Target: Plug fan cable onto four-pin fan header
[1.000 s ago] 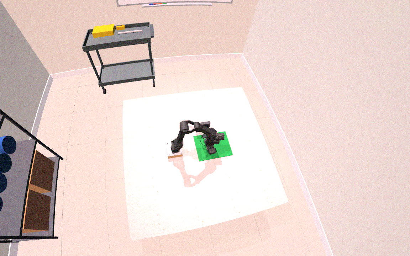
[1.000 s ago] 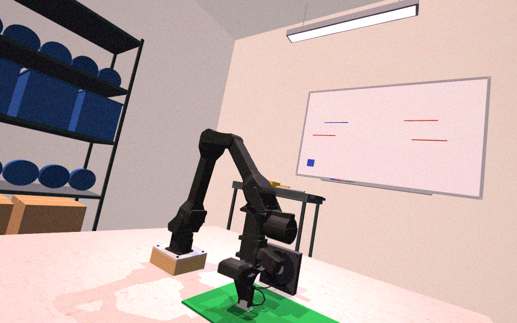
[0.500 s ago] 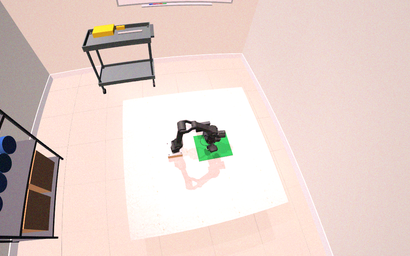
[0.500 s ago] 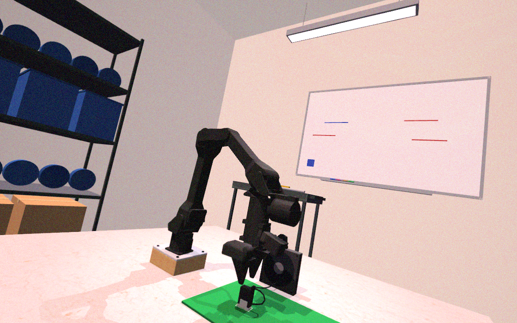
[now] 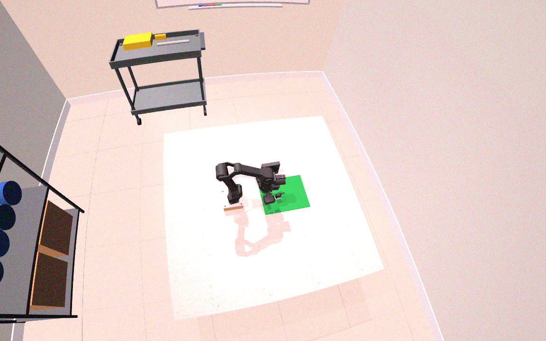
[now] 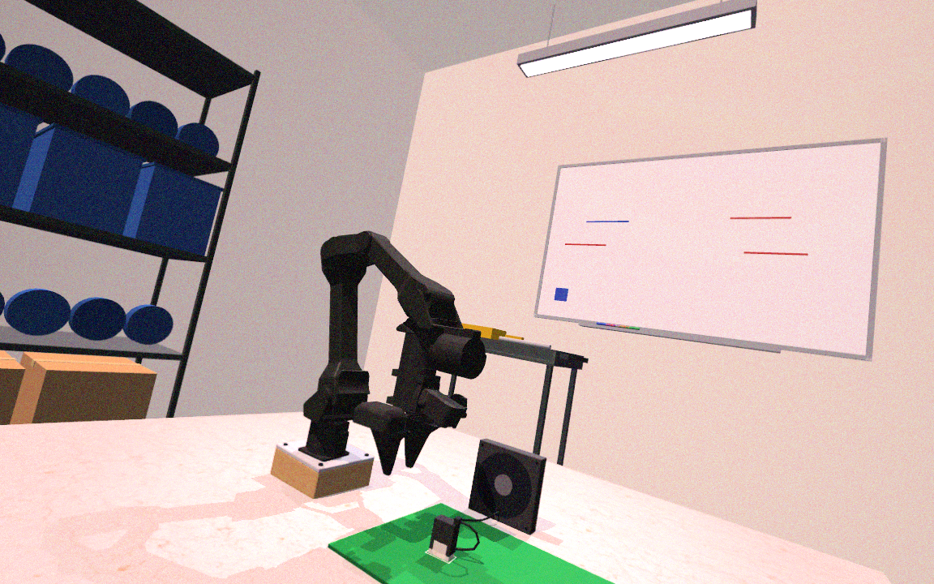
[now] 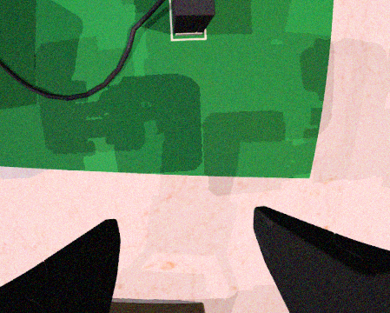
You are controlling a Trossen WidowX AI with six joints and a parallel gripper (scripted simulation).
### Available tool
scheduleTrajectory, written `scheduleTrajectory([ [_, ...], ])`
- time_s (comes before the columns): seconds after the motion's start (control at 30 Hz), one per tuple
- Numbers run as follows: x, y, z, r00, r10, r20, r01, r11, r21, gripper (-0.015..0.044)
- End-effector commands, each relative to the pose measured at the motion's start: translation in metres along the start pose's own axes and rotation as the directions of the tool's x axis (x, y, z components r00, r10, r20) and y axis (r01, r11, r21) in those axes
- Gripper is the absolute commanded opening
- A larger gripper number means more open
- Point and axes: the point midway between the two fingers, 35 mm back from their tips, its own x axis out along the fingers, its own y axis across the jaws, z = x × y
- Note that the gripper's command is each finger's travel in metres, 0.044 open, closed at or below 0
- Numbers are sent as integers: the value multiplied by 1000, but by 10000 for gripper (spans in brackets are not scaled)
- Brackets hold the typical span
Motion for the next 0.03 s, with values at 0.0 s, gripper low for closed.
scheduleTrajectory([
  [0.0, 5, 4, -29, 1000, -4, -1, 4, 1000, -4, 260],
])
